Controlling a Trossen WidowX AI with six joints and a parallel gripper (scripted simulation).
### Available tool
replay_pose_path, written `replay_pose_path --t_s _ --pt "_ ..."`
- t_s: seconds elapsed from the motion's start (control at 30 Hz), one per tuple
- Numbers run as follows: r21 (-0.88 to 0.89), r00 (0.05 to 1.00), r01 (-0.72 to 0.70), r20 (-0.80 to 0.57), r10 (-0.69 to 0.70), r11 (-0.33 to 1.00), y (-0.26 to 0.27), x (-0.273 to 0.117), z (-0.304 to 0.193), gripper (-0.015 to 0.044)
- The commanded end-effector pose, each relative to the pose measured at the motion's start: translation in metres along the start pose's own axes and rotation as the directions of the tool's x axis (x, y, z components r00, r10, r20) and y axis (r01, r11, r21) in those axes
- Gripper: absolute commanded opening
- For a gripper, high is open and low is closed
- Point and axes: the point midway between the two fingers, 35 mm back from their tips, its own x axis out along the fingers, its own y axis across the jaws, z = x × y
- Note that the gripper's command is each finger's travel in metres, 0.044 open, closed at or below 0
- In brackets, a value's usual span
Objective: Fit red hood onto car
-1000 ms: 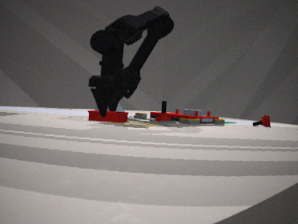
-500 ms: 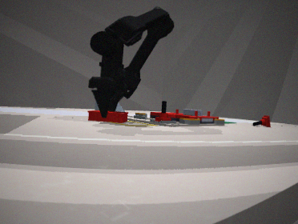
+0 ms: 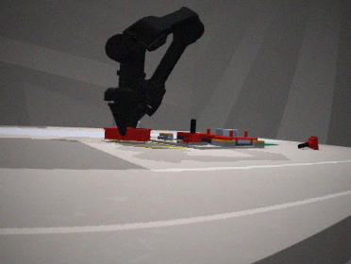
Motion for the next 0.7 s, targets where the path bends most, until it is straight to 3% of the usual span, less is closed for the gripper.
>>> replay_pose_path --t_s 0.0,0.67 --pt "-0.009 1.0 0.011 -0.005 -0.011 1.0 -0.003 -0.013 0.0 0.0" --pt "-0.008 1.0 0.012 -0.008 -0.012 1.0 -0.003 -0.082 0.0 0.0"
